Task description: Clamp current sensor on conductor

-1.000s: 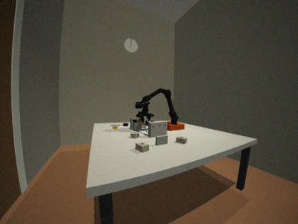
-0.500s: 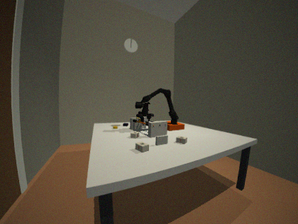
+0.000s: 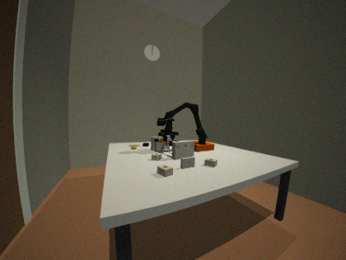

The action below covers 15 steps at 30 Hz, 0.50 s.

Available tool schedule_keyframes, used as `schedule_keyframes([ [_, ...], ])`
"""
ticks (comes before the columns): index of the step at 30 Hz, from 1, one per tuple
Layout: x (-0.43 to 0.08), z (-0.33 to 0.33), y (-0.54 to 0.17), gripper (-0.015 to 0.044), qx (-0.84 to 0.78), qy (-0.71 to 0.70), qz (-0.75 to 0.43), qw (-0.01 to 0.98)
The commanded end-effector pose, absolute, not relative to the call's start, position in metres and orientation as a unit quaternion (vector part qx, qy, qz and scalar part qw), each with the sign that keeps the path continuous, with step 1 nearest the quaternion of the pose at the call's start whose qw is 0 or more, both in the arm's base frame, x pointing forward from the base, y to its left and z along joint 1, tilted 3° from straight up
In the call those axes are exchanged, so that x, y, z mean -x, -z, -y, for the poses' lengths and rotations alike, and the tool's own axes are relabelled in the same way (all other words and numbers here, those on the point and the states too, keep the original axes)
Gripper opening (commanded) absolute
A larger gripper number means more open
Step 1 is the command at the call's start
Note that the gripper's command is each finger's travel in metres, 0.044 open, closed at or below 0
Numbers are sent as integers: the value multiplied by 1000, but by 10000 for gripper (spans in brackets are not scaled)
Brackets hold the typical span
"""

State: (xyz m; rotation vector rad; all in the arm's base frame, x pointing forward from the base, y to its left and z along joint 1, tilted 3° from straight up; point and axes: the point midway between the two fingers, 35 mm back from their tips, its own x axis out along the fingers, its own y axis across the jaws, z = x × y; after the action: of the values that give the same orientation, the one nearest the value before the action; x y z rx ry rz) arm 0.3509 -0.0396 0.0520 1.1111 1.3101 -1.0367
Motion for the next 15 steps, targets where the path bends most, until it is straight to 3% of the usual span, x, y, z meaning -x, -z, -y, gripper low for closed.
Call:
schedule_keyframes([
  [1, -351, 40, -53, 0, -467, 436, -551, 538],
  [15, -351, 40, -53, 0, -467, 436, -551, 537],
])
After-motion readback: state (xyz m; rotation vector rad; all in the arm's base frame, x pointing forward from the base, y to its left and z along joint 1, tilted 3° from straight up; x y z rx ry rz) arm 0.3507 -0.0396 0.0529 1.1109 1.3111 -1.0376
